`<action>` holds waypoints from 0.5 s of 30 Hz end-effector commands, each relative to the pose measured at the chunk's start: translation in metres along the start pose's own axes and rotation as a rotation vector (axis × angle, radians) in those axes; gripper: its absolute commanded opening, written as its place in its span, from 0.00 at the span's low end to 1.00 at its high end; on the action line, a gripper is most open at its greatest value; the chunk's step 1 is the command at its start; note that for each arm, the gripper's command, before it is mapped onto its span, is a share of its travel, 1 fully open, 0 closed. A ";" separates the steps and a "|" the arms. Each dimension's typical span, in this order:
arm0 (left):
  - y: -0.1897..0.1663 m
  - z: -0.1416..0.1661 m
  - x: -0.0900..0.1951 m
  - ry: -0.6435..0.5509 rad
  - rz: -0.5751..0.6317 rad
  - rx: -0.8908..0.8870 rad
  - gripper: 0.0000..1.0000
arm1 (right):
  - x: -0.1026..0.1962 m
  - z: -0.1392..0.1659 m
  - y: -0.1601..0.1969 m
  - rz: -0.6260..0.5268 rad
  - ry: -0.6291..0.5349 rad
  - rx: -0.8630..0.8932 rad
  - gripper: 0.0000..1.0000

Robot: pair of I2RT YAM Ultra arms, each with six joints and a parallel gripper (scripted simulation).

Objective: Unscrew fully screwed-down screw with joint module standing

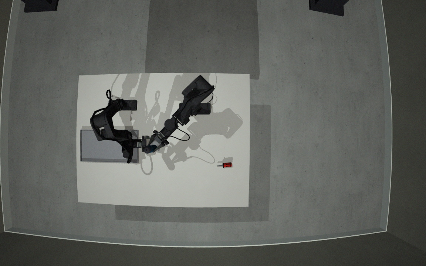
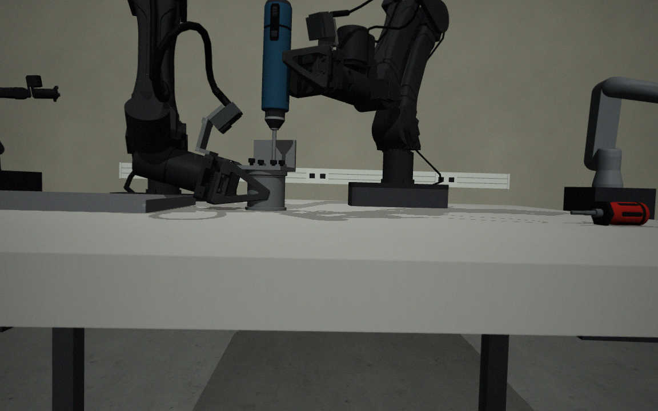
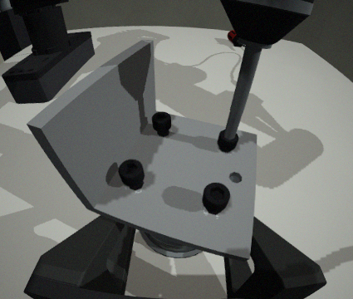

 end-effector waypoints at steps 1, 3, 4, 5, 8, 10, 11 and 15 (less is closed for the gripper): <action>0.003 -0.010 -0.007 -0.030 -0.001 0.008 0.42 | -0.001 -0.003 0.000 -0.006 -0.006 0.010 0.59; 0.003 -0.009 -0.007 -0.027 -0.001 0.008 0.42 | -0.001 -0.003 0.000 -0.006 -0.006 0.010 0.59; 0.003 -0.009 -0.007 -0.025 -0.001 0.008 0.42 | -0.001 -0.003 0.000 -0.006 -0.006 0.010 0.59; 0.003 -0.009 -0.007 -0.024 0.000 0.008 0.42 | -0.001 -0.003 0.000 -0.006 -0.006 0.010 0.59; 0.003 -0.008 -0.007 -0.022 0.000 0.008 0.42 | -0.001 -0.003 0.000 -0.006 -0.006 0.010 0.59; 0.003 -0.010 -0.007 -0.027 -0.001 0.008 0.42 | -0.001 -0.003 0.000 -0.006 -0.006 0.010 0.59; 0.003 -0.010 -0.007 -0.029 -0.001 0.008 0.42 | -0.001 -0.003 0.000 -0.006 -0.006 0.010 0.59; 0.003 -0.013 -0.006 -0.038 -0.002 0.008 0.42 | -0.001 -0.003 0.000 -0.006 -0.006 0.010 0.59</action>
Point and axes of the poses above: on each arm, the point where the finger pads meet when closed, its own x axis back along the fingers, its own y axis across the jaws, z = x × y, the point moved 7 cm from there along x, back along the fingers, and after that the axes turned 5 degrees about -x, right-handed, at the moved point
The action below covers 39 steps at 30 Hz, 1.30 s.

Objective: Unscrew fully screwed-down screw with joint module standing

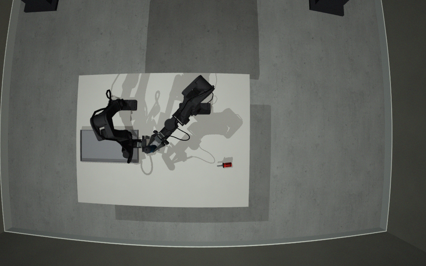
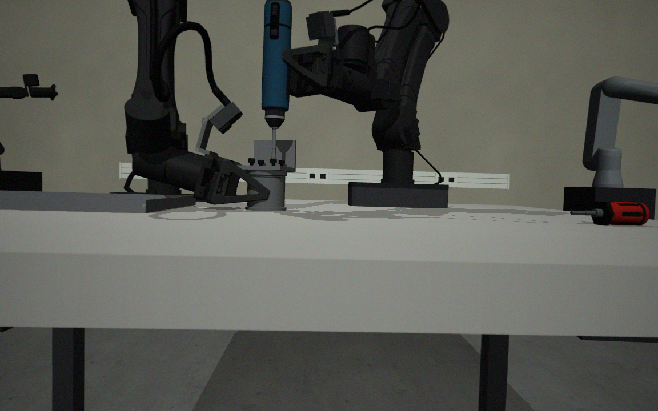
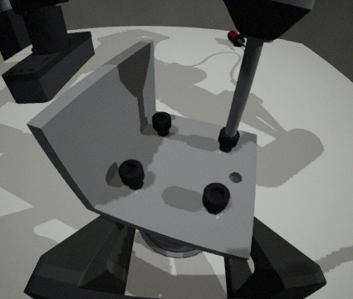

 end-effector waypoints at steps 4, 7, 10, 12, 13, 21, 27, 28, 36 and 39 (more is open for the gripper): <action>0.003 -0.015 -0.006 -0.044 -0.002 0.008 0.42 | -0.001 -0.003 0.000 -0.006 -0.006 0.010 0.59; 0.003 -0.015 -0.006 -0.044 -0.002 0.008 0.42 | -0.001 -0.003 0.000 -0.006 -0.006 0.010 0.59; 0.003 -0.015 -0.006 -0.047 -0.002 0.009 0.42 | -0.001 -0.003 0.000 -0.006 -0.006 0.010 0.59; 0.003 -0.017 -0.006 -0.053 -0.002 0.010 0.42 | -0.001 -0.003 0.000 -0.006 -0.006 0.010 0.59; 0.003 -0.017 -0.006 -0.055 -0.003 0.011 0.42 | -0.001 -0.003 0.000 -0.006 -0.006 0.010 0.59; 0.003 -0.018 -0.005 -0.059 -0.002 0.011 0.42 | -0.002 -0.005 0.003 -0.022 -0.012 0.020 0.59; 0.003 -0.017 -0.005 -0.049 -0.002 0.011 0.42 | -0.002 -0.005 0.003 -0.022 -0.012 0.020 0.59; 0.003 -0.018 -0.005 -0.049 -0.002 0.010 0.42 | -0.002 -0.005 0.003 -0.022 -0.012 0.020 0.59; 0.004 -0.025 -0.005 -0.048 -0.001 0.010 0.42 | -0.002 -0.005 0.003 -0.022 -0.012 0.020 0.59; 0.004 -0.027 -0.005 -0.048 -0.001 0.010 0.42 | -0.002 -0.005 0.003 -0.022 -0.012 0.020 0.59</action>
Point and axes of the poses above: on each arm, the point where the finger pads meet when closed, its own x axis back along the fingers, its own y axis across the jaws, z = x × y, the point moved 7 cm from there along x, back along the fingers, and after that the axes turned 5 degrees about -x, right-handed, at the moved point
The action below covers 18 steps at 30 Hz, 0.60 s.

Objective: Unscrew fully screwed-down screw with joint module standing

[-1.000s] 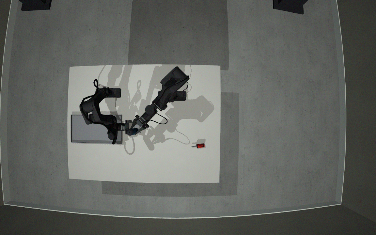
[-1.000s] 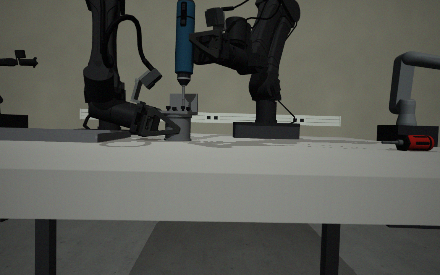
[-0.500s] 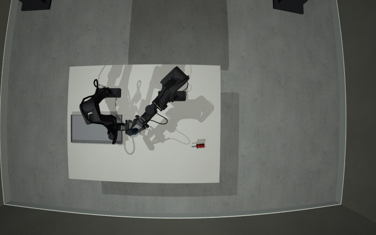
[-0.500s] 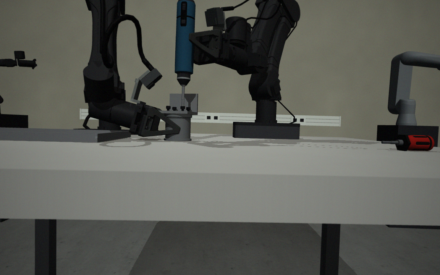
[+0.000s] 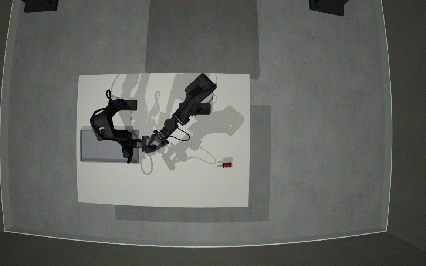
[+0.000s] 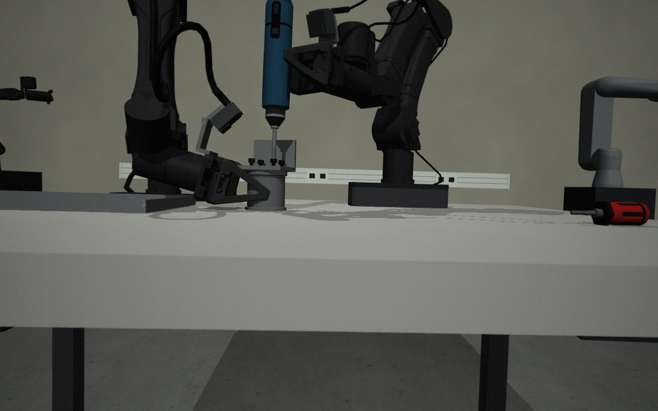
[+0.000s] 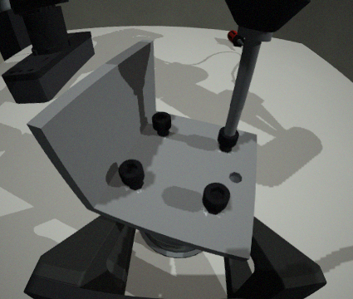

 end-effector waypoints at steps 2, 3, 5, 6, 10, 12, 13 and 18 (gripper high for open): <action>0.004 -0.028 -0.006 -0.094 -0.007 0.011 0.42 | -0.002 -0.005 0.003 -0.022 -0.012 0.019 0.59; 0.004 -0.028 -0.006 -0.094 -0.007 0.011 0.42 | -0.002 -0.005 0.003 -0.022 -0.012 0.019 0.59; 0.004 -0.027 -0.006 -0.084 -0.006 0.010 0.42 | -0.002 -0.005 0.003 -0.022 -0.012 0.019 0.59; 0.004 -0.025 -0.006 -0.067 -0.005 0.010 0.42 | -0.002 -0.005 0.003 -0.022 -0.012 0.019 0.59; 0.004 -0.027 -0.006 -0.067 -0.005 0.009 0.42 | -0.002 -0.005 0.003 -0.022 -0.012 0.019 0.59; 0.004 -0.031 -0.006 -0.080 -0.006 0.010 0.42 | -0.002 -0.005 0.003 -0.022 -0.012 0.019 0.59; 0.005 -0.033 -0.006 -0.087 -0.006 0.010 0.42 | -0.002 -0.005 0.003 -0.022 -0.012 0.019 0.59; 0.005 -0.035 -0.006 -0.093 -0.007 0.010 0.42 | -0.002 -0.005 0.003 -0.022 -0.012 0.019 0.59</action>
Point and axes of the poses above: on each arm, the point where the finger pads meet when closed, its own x axis back along the fingers, its own y axis across the jaws, z = x × y, the point moved 7 cm from there along x, back along the fingers, and after that the axes turned 5 degrees about -x, right-handed, at the moved point
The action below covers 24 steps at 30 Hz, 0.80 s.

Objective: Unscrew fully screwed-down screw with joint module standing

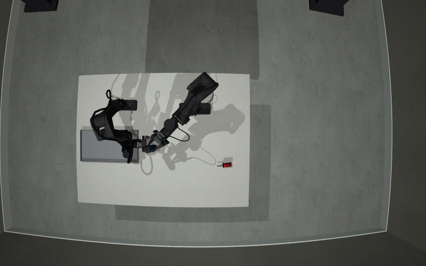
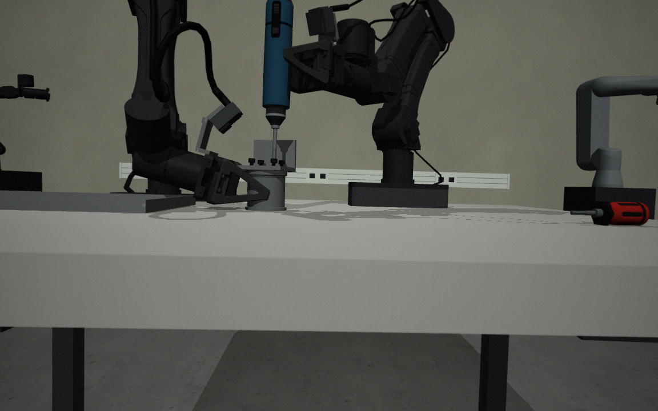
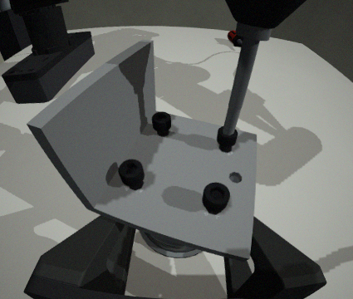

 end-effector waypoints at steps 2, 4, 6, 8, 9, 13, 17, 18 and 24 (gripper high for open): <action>0.005 -0.033 -0.006 -0.114 -0.008 0.010 0.42 | -0.002 -0.005 0.003 -0.022 -0.012 0.019 0.59; 0.005 -0.032 -0.006 -0.111 -0.008 0.010 0.42 | -0.002 -0.005 0.003 -0.022 -0.012 0.019 0.59; 0.005 -0.033 -0.007 -0.112 -0.008 0.011 0.42 | -0.002 -0.005 0.003 -0.022 -0.012 0.019 0.59; 0.005 -0.034 -0.007 -0.113 -0.008 0.011 0.42 | -0.002 -0.005 0.003 -0.022 -0.012 0.019 0.59; 0.005 -0.034 -0.007 -0.113 -0.009 0.011 0.42 | -0.002 -0.005 0.003 -0.022 -0.012 0.019 0.59; 0.005 -0.035 -0.008 -0.115 -0.009 0.012 0.42 | -0.002 -0.005 0.003 -0.022 -0.012 0.019 0.59; 0.005 -0.036 -0.008 -0.117 -0.009 0.012 0.42 | -0.002 -0.005 0.003 -0.022 -0.012 0.019 0.59; 0.005 -0.036 -0.008 -0.117 -0.009 0.012 0.42 | -0.002 -0.005 0.003 -0.022 -0.012 0.019 0.59; 0.005 -0.036 -0.010 -0.116 -0.009 0.012 0.42 | -0.002 -0.005 0.003 -0.022 -0.012 0.019 0.59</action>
Point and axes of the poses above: on each arm, the point where the finger pads meet when closed, its own x axis back along the fingers, its own y axis across the jaws, z = x × y, the point moved 7 cm from there along x, back along the fingers, and after that the axes turned 5 degrees about -x, right-handed, at the moved point
